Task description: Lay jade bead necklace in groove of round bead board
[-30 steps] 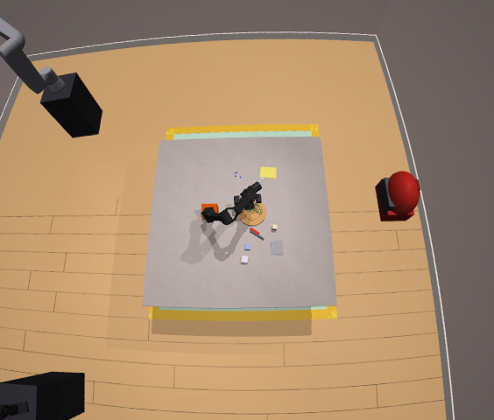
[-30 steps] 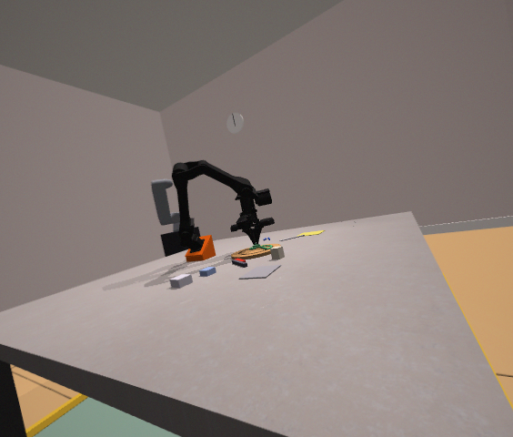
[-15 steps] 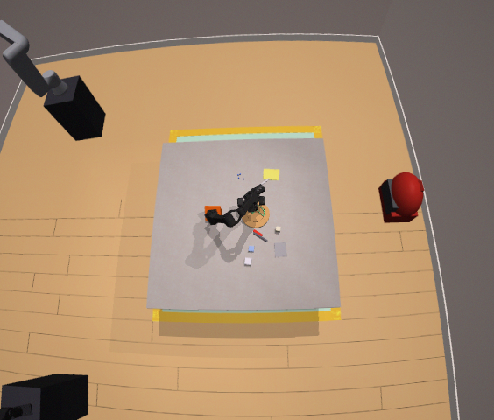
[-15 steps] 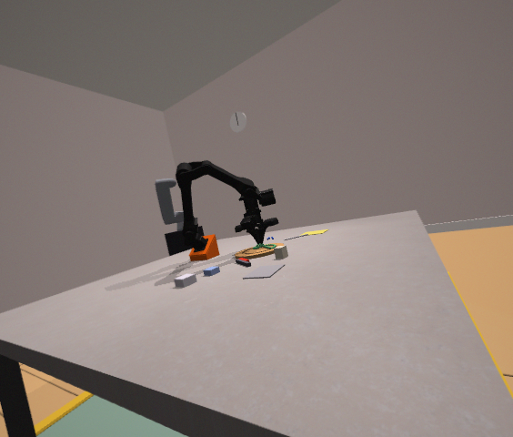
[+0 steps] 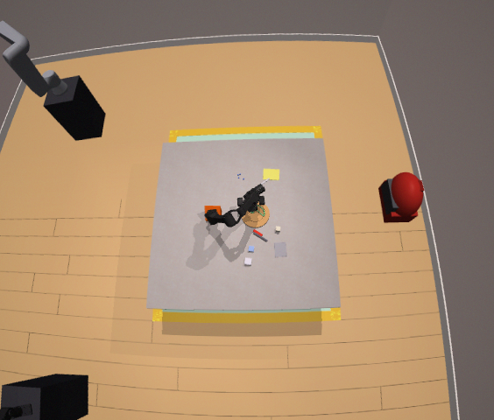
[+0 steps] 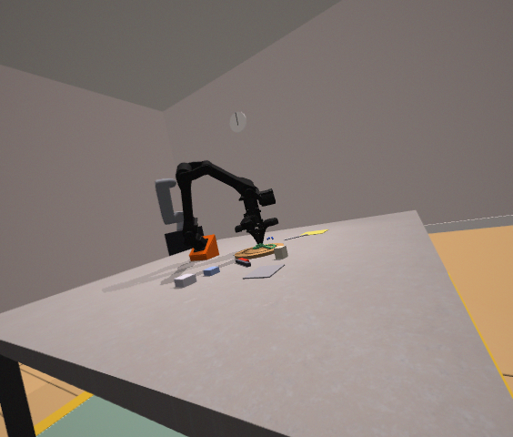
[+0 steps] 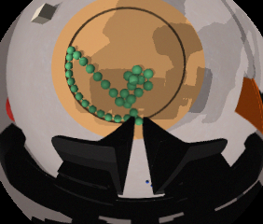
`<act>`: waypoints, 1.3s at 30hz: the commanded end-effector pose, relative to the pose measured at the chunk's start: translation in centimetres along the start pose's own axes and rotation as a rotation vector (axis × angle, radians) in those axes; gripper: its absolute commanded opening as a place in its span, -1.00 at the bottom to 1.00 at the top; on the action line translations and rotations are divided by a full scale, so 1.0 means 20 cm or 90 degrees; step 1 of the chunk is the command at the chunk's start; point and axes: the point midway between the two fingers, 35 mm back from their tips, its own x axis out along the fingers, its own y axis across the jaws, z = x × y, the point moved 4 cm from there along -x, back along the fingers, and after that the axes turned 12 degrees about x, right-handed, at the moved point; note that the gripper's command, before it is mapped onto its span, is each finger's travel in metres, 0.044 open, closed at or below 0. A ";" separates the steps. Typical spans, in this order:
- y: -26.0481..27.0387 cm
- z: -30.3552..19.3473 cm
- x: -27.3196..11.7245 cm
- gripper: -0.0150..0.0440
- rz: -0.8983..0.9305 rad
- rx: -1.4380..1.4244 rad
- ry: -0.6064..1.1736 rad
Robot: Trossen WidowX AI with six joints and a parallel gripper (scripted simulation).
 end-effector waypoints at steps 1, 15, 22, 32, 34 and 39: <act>-0.01 0.01 0.02 -0.49 -0.006 -0.005 -0.007; 0.00 0.01 0.01 -0.40 -0.002 0.000 -0.004; 0.00 0.01 0.01 0.22 -0.002 0.000 -0.004; -0.01 0.01 -0.01 1.00 -0.005 -0.004 -0.007; -0.01 0.01 -0.03 1.00 -0.006 -0.005 -0.007; -0.01 0.01 -0.03 1.00 -0.006 -0.005 -0.007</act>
